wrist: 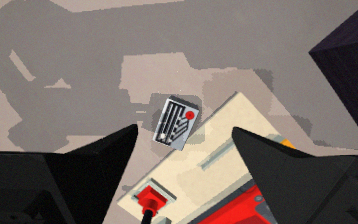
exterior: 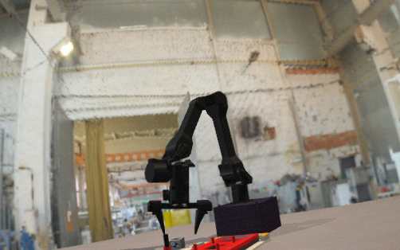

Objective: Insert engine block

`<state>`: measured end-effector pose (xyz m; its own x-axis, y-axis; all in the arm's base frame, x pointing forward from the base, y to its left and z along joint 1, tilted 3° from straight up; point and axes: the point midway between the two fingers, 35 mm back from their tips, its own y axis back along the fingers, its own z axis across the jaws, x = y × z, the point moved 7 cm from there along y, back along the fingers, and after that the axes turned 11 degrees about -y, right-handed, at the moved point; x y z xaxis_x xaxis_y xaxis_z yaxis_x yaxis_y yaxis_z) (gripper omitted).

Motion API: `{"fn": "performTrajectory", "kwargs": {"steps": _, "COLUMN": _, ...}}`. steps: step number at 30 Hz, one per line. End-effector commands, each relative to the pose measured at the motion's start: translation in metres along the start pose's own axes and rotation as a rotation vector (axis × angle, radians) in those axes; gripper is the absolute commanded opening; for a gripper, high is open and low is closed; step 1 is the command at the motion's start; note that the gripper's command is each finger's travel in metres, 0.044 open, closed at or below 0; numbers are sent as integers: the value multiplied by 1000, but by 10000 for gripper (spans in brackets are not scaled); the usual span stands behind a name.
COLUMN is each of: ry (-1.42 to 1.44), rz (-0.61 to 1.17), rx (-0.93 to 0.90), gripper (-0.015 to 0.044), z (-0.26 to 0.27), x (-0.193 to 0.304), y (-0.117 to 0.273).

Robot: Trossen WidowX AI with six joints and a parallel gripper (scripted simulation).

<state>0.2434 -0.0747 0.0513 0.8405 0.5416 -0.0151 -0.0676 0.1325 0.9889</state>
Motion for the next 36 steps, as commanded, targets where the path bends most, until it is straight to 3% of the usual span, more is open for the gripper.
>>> {"fn": "performTrajectory", "kwargs": {"steps": 1, "ry": -113, "rz": 31, "rx": 48, "gripper": 440, "z": 7, "x": -1, "y": 7}}
{"fn": "performTrajectory", "kwargs": {"steps": 8, "ry": -307, "rz": 63, "rx": 143, "gripper": 440, "z": 17, "x": -6, "y": 18}}
{"fn": "performTrajectory", "kwargs": {"steps": 19, "ry": -312, "rz": 64, "rx": 145, "gripper": 440, "z": 28, "x": -6, "y": 17}}
{"fn": "performTrajectory", "kwargs": {"steps": 36, "ry": -312, "rz": 64, "rx": 145, "gripper": 440, "z": 24, "x": -3, "y": -15}}
